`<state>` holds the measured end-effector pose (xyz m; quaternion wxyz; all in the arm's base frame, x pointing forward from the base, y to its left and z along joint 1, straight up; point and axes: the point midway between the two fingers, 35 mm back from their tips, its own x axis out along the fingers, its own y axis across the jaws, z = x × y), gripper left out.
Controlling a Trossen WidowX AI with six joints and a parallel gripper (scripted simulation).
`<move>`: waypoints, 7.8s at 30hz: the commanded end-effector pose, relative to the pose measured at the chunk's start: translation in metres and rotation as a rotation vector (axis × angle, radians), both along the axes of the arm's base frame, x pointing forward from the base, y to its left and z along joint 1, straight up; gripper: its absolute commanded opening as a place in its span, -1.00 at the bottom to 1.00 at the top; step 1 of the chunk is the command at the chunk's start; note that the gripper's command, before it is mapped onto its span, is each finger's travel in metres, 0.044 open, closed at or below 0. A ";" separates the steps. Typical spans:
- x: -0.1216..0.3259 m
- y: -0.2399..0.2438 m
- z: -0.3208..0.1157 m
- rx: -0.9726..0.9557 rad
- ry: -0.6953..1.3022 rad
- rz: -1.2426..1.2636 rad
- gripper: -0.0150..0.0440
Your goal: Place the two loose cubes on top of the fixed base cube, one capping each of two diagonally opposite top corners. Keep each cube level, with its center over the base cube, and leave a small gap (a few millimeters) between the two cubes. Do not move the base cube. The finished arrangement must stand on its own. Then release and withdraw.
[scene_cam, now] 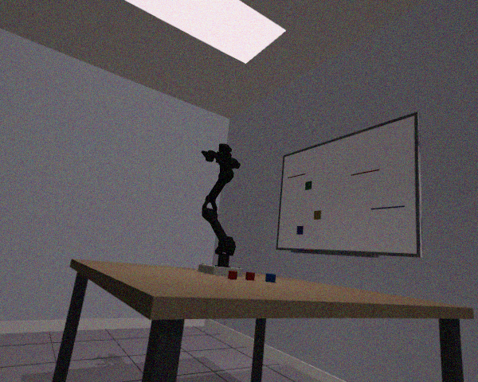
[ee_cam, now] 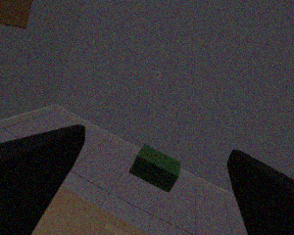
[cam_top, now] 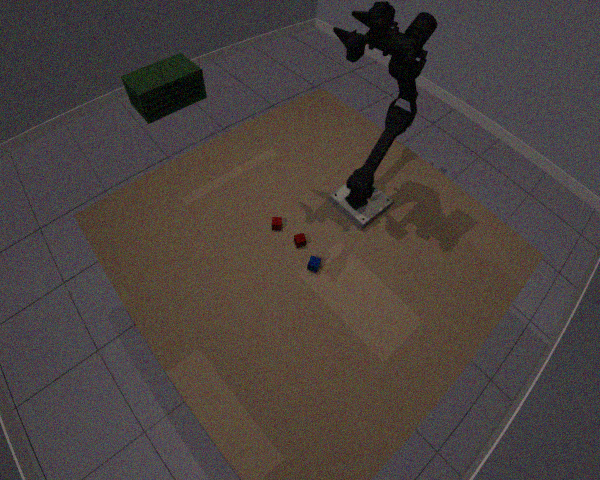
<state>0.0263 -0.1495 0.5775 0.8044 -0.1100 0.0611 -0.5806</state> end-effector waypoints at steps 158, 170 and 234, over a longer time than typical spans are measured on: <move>0.275 0.108 -0.455 1.341 0.847 0.400 -0.14; 0.275 0.146 -0.463 1.310 0.904 0.465 -0.14; 0.232 0.277 -0.511 1.180 1.113 0.700 -0.14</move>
